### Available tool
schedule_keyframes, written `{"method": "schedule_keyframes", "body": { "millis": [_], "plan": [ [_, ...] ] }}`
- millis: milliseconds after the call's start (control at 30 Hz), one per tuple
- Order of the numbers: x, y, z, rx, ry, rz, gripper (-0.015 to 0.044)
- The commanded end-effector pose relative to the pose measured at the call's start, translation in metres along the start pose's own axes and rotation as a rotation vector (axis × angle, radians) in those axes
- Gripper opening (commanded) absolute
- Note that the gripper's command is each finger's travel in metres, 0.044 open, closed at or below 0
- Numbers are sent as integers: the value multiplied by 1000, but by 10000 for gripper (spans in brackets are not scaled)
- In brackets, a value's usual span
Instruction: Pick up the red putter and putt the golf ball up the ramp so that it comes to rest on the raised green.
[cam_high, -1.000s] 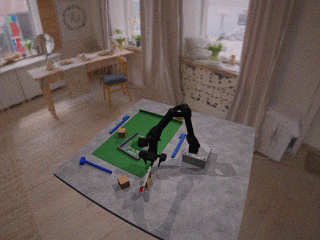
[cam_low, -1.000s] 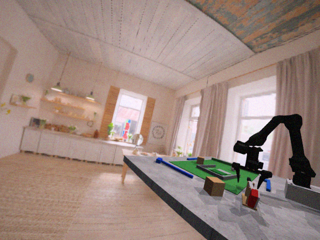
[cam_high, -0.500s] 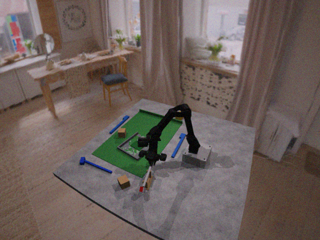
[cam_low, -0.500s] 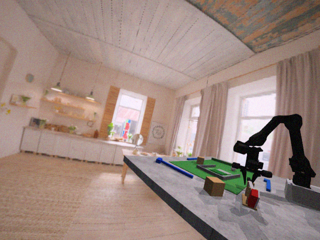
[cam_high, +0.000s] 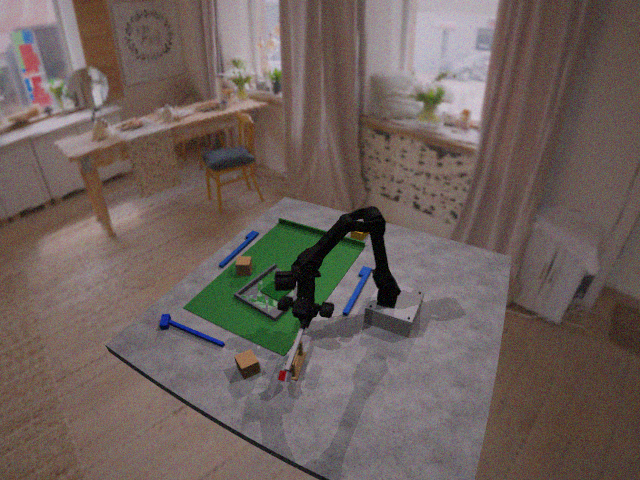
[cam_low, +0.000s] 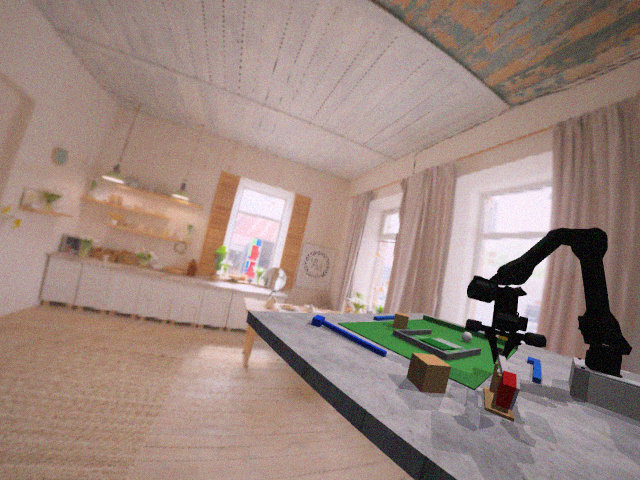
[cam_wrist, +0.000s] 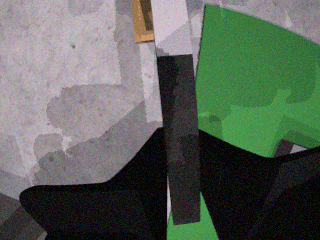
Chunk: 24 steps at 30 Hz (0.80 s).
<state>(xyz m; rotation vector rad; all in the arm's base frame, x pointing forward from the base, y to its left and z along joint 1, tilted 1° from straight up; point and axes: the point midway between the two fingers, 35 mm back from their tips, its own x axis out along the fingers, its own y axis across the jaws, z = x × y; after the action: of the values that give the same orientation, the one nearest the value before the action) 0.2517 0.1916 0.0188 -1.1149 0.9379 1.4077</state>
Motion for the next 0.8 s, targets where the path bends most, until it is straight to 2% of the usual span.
{"method": "schedule_keyframes", "body": {
  "millis": [0, 233, 400, 767],
  "plan": [
    [-31, -6, 13, -9, -27, -24, 0],
    [-76, 0, 22, -8, -27, -23, 0],
    [-71, -2, 15, 8, -13, -23, 0],
    [-88, -22, -42, 246, 25, -79, 0]
  ]
}}
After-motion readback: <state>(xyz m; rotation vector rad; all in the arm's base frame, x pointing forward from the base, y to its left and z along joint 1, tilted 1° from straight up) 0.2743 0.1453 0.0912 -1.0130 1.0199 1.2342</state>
